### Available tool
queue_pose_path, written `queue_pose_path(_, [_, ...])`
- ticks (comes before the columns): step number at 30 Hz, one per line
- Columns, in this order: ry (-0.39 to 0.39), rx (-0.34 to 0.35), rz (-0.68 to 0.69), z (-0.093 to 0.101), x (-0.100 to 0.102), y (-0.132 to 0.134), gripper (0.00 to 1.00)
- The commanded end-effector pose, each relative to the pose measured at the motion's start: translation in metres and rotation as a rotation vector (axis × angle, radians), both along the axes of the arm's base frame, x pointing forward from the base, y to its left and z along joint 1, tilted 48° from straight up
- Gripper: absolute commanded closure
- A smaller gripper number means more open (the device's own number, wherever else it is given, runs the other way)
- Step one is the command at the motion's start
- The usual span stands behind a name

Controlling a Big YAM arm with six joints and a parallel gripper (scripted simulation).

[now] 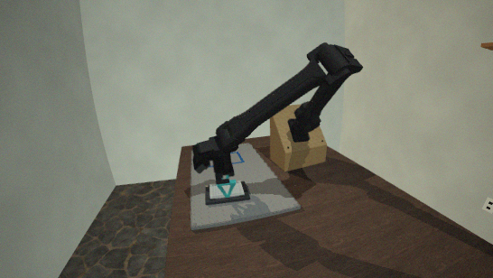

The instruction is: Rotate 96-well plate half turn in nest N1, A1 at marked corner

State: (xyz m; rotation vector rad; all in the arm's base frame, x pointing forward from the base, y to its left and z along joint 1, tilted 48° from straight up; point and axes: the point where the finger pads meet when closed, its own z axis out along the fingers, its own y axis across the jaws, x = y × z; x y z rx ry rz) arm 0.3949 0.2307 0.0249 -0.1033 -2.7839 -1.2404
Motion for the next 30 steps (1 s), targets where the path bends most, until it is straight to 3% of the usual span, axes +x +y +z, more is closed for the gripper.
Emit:
queue_pose_path(1, [0.000, 0.000, -0.002, -0.003, -0.001, 0.007, 0.00])
queue_pose_path(2, [-0.023, 0.006, -0.013, 0.006, 0.009, 0.001, 0.00])
queue_pose_path(12, [-0.023, 0.006, -0.013, 0.006, 0.009, 0.001, 0.00])
queue_pose_path(13, [-0.023, 0.006, -0.013, 0.006, 0.009, 0.001, 1.00])
queue_pose_path(30, [-0.023, 0.006, -0.013, 0.006, 0.009, 0.001, 1.00])
